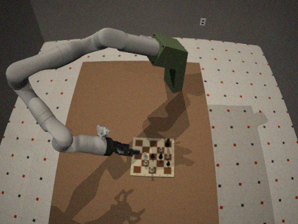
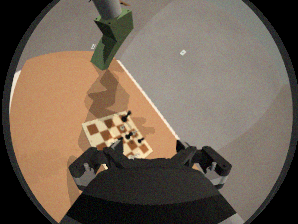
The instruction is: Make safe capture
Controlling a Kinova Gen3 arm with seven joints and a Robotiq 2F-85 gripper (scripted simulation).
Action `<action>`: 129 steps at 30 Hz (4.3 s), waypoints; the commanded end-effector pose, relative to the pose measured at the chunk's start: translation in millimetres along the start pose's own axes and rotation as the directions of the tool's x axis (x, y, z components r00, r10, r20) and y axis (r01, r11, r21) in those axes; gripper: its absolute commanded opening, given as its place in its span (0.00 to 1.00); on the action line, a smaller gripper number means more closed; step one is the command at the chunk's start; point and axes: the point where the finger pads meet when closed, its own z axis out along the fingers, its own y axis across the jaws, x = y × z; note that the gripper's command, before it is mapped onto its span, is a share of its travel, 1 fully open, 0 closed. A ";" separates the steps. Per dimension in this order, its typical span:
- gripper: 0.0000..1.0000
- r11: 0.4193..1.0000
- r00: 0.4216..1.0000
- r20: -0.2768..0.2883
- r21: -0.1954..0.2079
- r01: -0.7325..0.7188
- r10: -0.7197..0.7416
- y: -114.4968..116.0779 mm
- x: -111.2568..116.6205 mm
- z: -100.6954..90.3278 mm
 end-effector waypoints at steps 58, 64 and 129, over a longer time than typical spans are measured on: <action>1.00 0.925 0.916 0.133 -0.046 -0.376 0.379 -58.4 -46.4 11.7; 1.00 0.907 0.895 0.148 -0.053 -0.418 0.421 -67.0 -51.3 13.5; 1.00 0.744 0.707 0.243 -0.124 -0.656 0.664 -128.0 -81.3 16.4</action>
